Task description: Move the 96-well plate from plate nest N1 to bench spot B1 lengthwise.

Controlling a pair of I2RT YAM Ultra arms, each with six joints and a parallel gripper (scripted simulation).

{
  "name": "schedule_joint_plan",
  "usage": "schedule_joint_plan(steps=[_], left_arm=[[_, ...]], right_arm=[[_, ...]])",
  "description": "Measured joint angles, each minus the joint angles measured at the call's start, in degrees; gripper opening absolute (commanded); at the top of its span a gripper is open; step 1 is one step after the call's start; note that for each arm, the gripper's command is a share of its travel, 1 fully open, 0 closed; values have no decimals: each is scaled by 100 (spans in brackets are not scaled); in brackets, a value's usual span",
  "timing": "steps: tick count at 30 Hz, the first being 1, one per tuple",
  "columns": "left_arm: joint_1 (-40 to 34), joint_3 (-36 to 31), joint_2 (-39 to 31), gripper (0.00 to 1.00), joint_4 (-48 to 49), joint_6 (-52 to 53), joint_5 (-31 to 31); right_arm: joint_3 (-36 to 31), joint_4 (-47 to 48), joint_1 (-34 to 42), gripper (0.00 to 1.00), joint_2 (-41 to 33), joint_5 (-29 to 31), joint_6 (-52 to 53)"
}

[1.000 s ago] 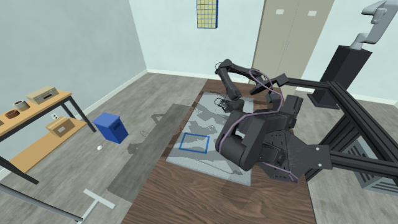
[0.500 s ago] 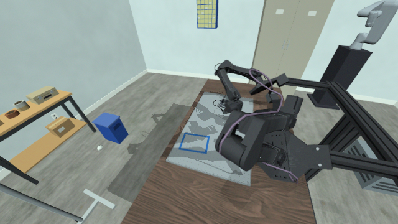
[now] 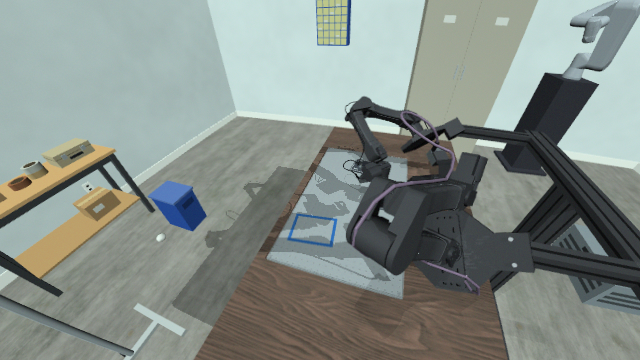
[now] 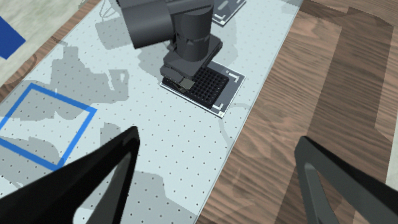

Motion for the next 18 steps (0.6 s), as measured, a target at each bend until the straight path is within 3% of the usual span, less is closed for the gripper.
schedule_joint_plan(steps=[18], left_arm=[[0,0,0,100,0,0,0]], right_arm=[[-129,-621,129,78,9,55,527]])
